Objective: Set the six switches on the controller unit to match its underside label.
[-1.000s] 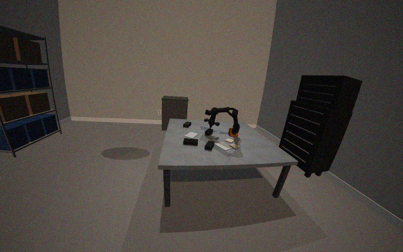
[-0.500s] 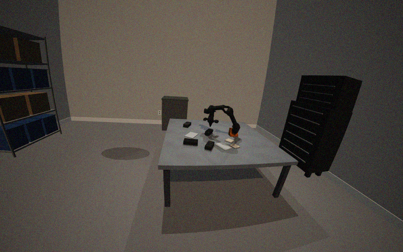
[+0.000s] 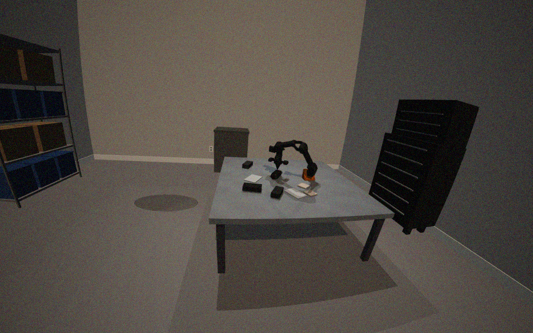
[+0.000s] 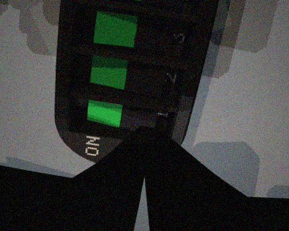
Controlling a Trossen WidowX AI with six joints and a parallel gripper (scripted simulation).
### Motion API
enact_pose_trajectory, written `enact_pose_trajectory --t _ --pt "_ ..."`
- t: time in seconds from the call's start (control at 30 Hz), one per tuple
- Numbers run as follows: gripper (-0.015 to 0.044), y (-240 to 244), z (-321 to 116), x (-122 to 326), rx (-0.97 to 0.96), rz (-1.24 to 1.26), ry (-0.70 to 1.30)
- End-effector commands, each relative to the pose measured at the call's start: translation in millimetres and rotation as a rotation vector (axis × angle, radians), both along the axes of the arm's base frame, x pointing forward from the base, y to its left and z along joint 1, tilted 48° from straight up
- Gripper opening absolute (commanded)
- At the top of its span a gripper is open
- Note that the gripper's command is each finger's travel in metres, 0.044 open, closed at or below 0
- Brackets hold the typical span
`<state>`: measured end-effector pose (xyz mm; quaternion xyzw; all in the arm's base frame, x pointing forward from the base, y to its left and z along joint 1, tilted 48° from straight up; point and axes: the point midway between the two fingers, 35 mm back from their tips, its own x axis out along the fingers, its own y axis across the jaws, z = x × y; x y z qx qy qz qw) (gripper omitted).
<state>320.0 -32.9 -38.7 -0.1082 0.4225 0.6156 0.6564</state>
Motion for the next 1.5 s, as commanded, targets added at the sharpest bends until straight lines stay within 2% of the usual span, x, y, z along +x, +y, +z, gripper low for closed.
enact_pose_trajectory --t 0.0,0.97,1.17,1.47 --pt "0.0 6.1 -5.1 -2.5 0.006 -0.005 0.007" --pt "0.0 14.0 -12.3 -3.9 0.006 -0.005 0.007" --pt "0.0 -18.7 18.1 1.3 0.004 -0.005 0.008" --pt "0.0 -5.0 30.6 9.5 0.006 -0.005 0.008"
